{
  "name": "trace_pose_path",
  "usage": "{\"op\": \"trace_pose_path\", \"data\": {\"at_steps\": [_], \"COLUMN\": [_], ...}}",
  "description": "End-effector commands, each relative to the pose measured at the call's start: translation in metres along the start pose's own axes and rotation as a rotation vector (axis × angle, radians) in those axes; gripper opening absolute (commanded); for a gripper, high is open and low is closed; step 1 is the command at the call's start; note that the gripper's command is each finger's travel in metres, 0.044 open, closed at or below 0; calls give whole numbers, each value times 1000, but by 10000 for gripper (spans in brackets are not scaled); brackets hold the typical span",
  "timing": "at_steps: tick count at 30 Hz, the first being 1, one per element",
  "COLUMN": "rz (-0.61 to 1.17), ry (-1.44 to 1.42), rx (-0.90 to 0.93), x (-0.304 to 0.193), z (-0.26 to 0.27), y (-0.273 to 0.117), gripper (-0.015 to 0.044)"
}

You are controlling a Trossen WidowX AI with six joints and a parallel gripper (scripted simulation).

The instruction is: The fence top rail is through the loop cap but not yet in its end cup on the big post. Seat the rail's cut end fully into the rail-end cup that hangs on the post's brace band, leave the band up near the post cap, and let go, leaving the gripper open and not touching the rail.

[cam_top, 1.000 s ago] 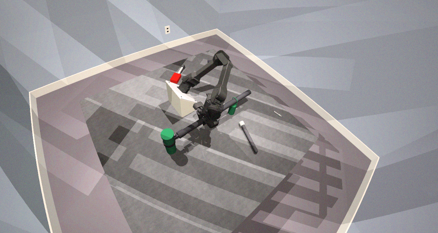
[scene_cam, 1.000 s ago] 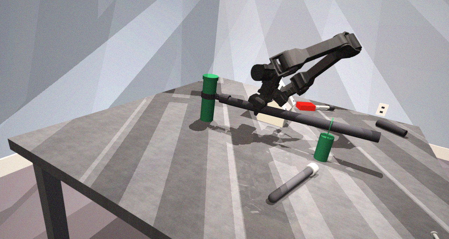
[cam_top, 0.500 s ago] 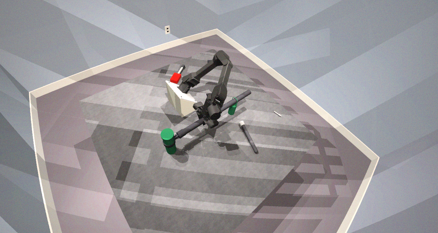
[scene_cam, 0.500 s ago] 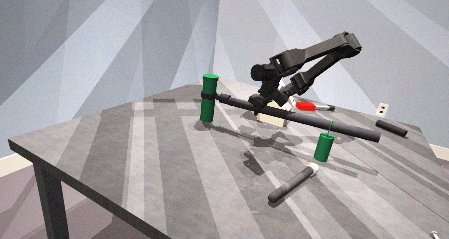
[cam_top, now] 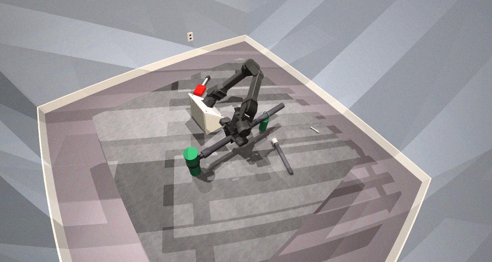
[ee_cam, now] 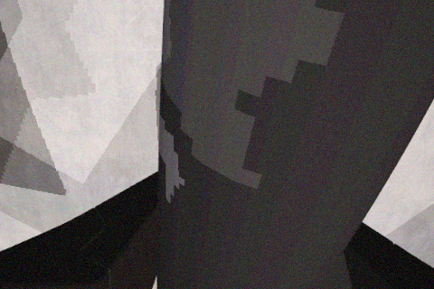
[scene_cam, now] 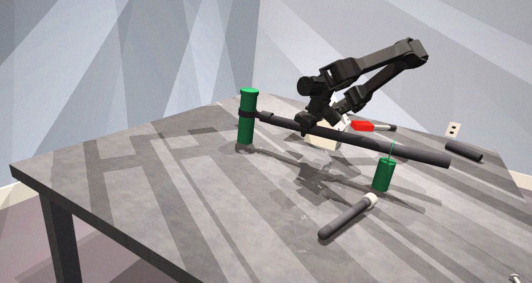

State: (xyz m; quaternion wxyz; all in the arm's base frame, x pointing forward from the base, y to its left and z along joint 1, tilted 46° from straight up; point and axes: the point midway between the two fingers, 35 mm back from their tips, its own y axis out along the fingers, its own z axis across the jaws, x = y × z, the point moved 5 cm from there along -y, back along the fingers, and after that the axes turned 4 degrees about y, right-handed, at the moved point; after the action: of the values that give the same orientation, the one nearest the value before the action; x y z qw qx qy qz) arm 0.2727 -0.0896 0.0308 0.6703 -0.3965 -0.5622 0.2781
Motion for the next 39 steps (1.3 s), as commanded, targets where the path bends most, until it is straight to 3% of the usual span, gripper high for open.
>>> {"op": "trace_pose_path", "data": {"at_steps": [1, 39], "rz": [7, -3], "ry": [-3, -2], "rx": [-4, 6], "x": [-2, 0], "z": [-1, -1], "y": [-1, 0], "gripper": [0, 0]}}
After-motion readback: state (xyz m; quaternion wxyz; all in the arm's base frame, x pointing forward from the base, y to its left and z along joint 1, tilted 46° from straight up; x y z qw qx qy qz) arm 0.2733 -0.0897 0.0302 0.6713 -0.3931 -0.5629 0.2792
